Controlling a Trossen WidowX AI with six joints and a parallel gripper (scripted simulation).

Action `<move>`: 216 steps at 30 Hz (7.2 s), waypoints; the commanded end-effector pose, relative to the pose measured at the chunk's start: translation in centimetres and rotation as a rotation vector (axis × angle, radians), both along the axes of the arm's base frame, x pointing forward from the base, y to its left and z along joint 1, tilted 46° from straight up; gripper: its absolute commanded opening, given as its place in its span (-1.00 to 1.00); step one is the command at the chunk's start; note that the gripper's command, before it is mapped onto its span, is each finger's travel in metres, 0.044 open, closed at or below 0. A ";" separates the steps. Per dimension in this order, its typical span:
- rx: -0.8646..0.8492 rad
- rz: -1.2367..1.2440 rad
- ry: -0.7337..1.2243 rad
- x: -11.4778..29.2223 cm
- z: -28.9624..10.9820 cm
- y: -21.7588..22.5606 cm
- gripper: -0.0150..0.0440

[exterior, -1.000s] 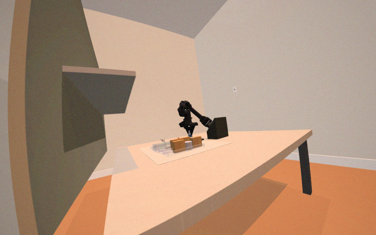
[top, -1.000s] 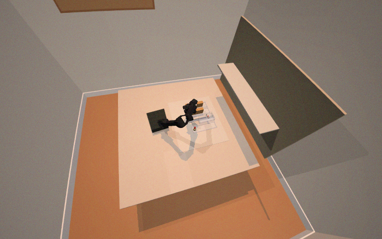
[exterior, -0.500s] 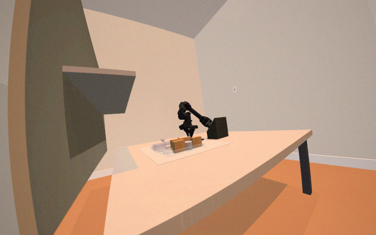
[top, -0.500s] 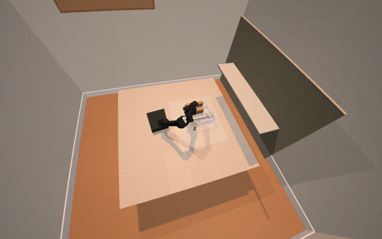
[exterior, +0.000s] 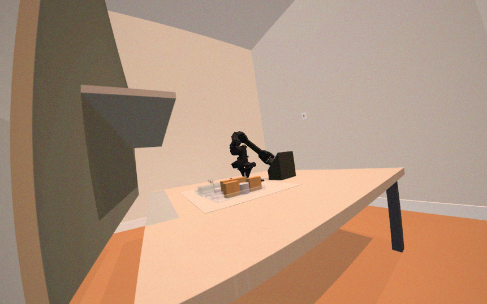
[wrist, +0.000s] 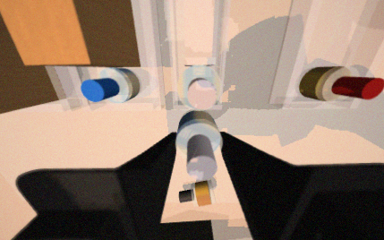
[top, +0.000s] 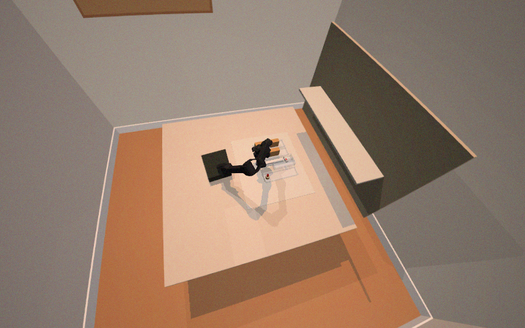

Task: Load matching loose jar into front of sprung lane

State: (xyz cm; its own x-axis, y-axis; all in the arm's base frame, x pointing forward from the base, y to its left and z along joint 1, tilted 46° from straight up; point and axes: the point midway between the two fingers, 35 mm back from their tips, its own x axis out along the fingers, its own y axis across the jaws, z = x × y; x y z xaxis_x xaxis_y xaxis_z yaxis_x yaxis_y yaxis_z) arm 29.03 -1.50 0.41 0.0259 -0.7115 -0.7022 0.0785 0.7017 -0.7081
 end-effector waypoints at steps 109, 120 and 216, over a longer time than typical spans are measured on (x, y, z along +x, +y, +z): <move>-0.003 0.002 -0.006 4.1 0.8 -0.1 -0.49; -0.003 0.002 -0.006 4.5 0.9 -0.1 -0.49; -0.004 0.002 -0.006 5.2 0.9 -0.4 -0.49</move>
State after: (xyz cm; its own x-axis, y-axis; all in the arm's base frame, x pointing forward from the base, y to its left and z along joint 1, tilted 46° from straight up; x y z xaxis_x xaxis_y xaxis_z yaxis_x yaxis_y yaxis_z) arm 33.46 -1.81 0.92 0.0115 -0.7088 -0.7053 0.0664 0.7043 -0.7067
